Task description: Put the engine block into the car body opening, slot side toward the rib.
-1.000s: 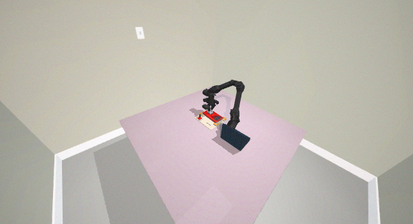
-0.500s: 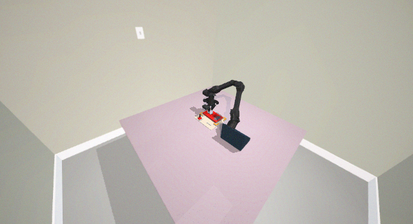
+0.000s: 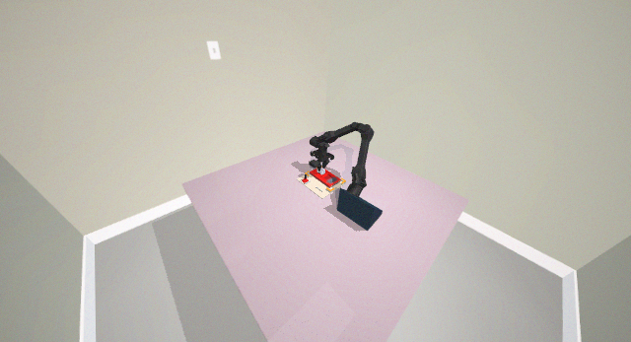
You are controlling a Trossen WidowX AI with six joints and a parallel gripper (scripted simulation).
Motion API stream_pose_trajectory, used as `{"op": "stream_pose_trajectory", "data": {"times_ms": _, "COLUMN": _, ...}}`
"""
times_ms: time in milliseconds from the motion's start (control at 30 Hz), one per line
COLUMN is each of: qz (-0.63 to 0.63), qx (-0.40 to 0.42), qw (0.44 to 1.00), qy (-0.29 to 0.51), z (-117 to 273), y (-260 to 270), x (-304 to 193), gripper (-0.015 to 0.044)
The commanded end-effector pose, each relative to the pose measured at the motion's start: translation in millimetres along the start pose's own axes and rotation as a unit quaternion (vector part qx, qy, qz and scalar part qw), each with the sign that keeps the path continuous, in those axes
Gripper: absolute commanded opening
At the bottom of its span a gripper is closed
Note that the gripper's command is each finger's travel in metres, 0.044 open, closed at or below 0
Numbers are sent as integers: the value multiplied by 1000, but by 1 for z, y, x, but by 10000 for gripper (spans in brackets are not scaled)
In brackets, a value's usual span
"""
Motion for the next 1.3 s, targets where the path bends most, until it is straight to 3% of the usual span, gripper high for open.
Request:
{"op": "stream_pose_trajectory", "data": {"times_ms": 0, "qz": 2, "qx": -2, "qw": 1000, "qy": 0, "z": -1, "y": 0, "x": -1, "gripper": 159}}
{"op": "stream_pose_trajectory", "data": {"times_ms": 1000, "qz": 2, "qx": -2, "qw": 1000, "qy": 0, "z": -6, "y": 0, "x": -1, "gripper": 159}}
{"op": "stream_pose_trajectory", "data": {"times_ms": 1267, "qz": 0, "qx": 0, "qw": 1000, "qy": 0, "z": -5, "y": 0, "x": 0, "gripper": 369}}
Point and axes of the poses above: the point midway between the two fingers, 35 mm back from their tips, its own z axis back along the fingers, its own y axis across the jaws, x = y × z, the point moved 4 cm from there along z, back along the fingers, and after that the axes turned 14 degrees about -z, right-handed, at the moved point
